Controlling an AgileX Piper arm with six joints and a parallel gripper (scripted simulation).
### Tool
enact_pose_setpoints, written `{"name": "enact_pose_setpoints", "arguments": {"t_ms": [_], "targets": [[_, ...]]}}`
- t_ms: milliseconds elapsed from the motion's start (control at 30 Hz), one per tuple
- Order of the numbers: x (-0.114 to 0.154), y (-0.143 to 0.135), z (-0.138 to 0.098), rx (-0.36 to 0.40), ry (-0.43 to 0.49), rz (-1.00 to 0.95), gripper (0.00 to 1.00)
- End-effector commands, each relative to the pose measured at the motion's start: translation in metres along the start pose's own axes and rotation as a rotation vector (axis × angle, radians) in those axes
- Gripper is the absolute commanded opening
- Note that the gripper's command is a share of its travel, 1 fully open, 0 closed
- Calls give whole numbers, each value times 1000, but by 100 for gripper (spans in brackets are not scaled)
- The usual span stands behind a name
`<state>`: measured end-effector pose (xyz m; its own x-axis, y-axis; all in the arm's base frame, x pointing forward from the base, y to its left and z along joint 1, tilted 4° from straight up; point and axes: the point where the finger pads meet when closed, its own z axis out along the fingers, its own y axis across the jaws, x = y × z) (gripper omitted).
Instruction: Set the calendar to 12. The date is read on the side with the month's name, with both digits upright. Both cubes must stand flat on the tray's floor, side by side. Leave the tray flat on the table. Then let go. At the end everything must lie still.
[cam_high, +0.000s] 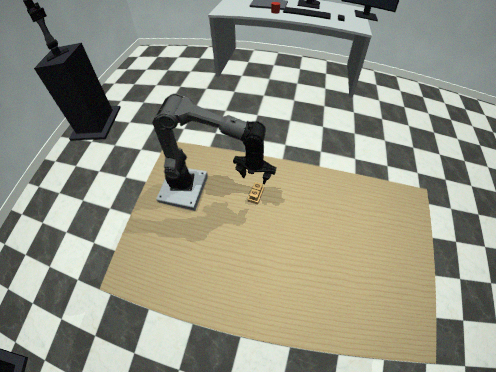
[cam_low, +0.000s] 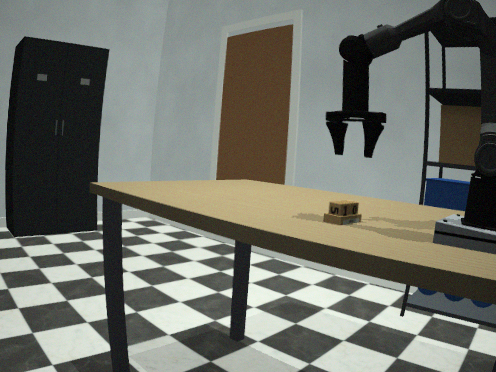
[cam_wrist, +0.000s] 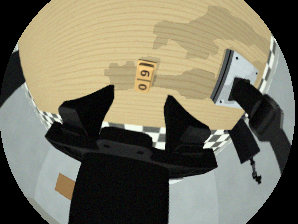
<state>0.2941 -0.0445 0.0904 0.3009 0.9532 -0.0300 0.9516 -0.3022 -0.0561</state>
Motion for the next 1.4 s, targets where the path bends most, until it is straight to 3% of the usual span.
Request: {"name": "enact_pose_setpoints", "arguments": {"t_ms": [0,467,700,933,1000,1367], "targets": [[0,0,-1,-5,1,1,100],[0,0,-1,-4,1,-16,100],[0,0,1,-1,1,-133,100],[0,0,5,1,4,-408,100],[0,0,5,1,4,-408,100],[0,-1,13,-1,9,-1130,100]]}}
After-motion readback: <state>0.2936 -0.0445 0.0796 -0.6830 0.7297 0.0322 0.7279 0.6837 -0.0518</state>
